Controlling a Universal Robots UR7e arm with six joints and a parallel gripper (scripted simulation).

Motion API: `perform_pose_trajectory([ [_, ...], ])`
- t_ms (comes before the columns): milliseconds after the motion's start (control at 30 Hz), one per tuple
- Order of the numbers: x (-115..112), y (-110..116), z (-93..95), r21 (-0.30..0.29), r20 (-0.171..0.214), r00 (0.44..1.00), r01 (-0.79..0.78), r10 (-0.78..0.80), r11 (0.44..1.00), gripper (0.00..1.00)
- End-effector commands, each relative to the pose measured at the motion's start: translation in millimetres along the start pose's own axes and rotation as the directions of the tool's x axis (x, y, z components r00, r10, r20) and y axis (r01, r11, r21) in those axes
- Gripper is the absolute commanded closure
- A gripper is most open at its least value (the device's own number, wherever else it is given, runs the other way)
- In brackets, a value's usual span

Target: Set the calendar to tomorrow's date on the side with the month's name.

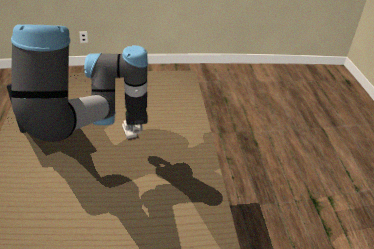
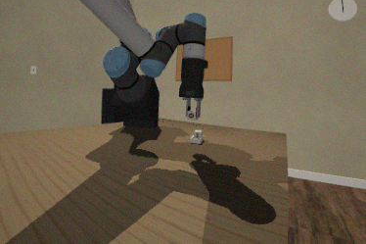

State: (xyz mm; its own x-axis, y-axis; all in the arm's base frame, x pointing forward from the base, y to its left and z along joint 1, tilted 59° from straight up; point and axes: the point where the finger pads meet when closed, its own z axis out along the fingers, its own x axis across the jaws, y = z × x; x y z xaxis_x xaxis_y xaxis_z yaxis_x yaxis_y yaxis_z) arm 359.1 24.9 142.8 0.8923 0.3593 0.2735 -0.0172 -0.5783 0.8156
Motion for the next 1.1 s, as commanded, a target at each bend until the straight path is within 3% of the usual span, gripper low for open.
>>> perform_pose_trajectory([
  [0,-0.3,-0.7,-0.2,0.004,-0.011,0.996,0.091,-0.091,0.996,0.43],
  [333,-0.8,-1.0,-0.3,0.003,-0.012,0.985,0.170,-0.170,0.985,0.43],
  [1067,-0.8,-1.1,0.2,0.003,-0.012,0.984,0.176,-0.176,0.984,0.43],
])
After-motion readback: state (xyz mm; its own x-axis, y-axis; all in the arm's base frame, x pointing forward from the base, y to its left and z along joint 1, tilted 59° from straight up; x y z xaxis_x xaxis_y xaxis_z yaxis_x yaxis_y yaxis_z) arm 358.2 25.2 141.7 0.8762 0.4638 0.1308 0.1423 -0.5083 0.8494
